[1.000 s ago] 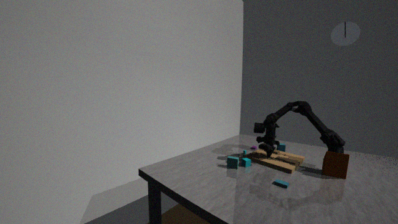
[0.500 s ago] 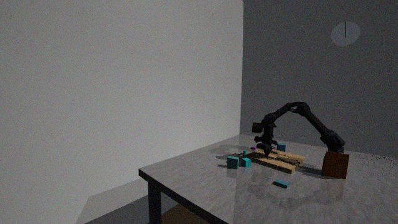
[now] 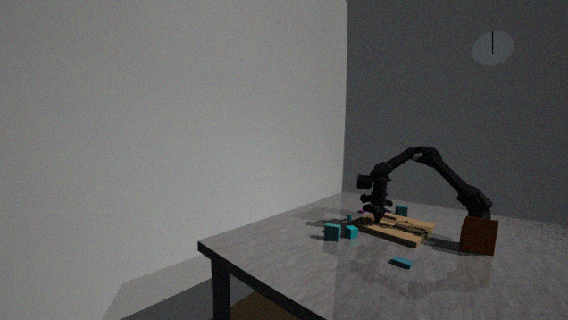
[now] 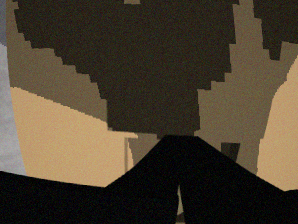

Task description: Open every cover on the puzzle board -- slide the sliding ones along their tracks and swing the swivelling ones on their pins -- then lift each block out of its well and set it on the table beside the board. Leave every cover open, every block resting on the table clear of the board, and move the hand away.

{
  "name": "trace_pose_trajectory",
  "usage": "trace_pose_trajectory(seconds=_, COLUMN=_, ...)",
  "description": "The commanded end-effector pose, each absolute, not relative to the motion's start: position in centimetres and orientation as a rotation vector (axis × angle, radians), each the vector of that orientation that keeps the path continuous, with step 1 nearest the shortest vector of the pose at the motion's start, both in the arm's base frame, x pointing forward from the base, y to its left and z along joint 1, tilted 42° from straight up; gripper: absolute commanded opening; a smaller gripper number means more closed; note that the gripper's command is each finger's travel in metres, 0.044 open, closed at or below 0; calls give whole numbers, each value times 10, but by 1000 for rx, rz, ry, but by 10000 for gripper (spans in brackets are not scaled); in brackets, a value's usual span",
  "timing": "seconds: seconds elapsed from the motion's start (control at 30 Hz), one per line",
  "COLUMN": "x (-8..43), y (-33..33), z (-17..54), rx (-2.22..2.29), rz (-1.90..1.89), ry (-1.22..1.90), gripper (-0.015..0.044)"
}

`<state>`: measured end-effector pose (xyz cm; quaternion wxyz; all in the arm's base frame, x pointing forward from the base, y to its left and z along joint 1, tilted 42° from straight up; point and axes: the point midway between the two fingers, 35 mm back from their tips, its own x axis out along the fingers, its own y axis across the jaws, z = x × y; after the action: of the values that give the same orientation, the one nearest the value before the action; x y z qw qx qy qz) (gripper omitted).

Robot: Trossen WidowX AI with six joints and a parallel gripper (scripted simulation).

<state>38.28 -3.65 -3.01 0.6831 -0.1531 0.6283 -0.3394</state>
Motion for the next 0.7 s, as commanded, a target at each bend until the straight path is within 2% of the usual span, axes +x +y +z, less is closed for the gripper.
trace_pose_trajectory(seconds=0.0, x=388, y=-38, z=-28, rx=-347, rz=-762, ry=1405, gripper=0)
trace_pose_trajectory(seconds=0.67, x=395, y=-29, z=-14, rx=-347, rz=-762, ry=1405, gripper=0)
